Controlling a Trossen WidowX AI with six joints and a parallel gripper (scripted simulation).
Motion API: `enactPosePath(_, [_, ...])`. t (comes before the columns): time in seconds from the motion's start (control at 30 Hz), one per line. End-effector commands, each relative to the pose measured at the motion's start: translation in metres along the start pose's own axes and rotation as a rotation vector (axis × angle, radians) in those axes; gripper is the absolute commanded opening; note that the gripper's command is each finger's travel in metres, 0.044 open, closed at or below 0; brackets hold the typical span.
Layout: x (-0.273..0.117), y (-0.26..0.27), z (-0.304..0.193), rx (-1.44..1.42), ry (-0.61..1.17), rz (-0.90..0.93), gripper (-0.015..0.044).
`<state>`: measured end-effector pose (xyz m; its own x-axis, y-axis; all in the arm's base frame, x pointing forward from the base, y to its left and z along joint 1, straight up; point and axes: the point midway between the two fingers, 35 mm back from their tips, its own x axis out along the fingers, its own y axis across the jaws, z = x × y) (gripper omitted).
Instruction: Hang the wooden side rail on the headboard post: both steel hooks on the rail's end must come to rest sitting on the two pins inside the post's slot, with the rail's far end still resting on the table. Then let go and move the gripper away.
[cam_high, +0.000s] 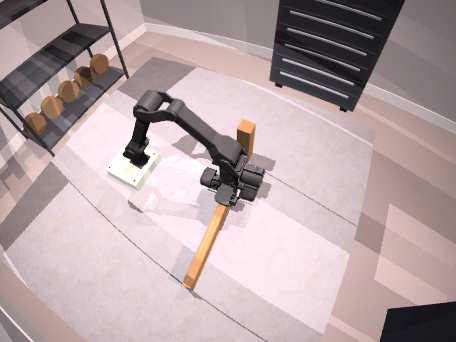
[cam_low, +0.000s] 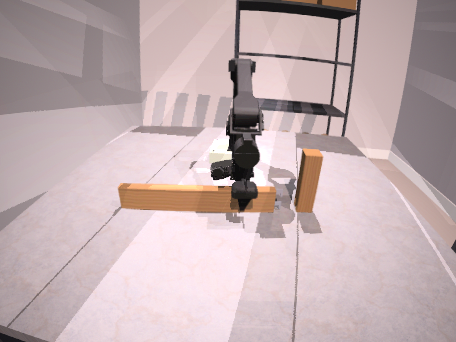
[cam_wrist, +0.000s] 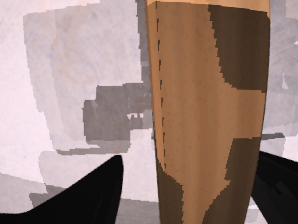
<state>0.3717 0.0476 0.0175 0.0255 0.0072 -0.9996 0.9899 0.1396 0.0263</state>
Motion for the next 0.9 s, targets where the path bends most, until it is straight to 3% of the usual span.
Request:
enactPosePath(0.0, [0.0014, -0.0011, 0.0008, 0.006, -0.005, -0.003, 0.0230])
enactPosePath(0.13, [0.0014, -0.0011, 0.0008, 0.006, -0.005, -0.003, 0.0125])
enactPosePath(0.33, [0.0014, -0.0011, 0.0008, 0.006, -0.005, -0.003, 0.0085])
enactPosePath(0.43, [0.0014, -0.0011, 0.0008, 0.006, -0.005, -0.003, 0.0006])
enactPosePath(0.87, [0.0007, -0.0049, 0.0005, 0.056, -0.005, -0.003, 0.0000])
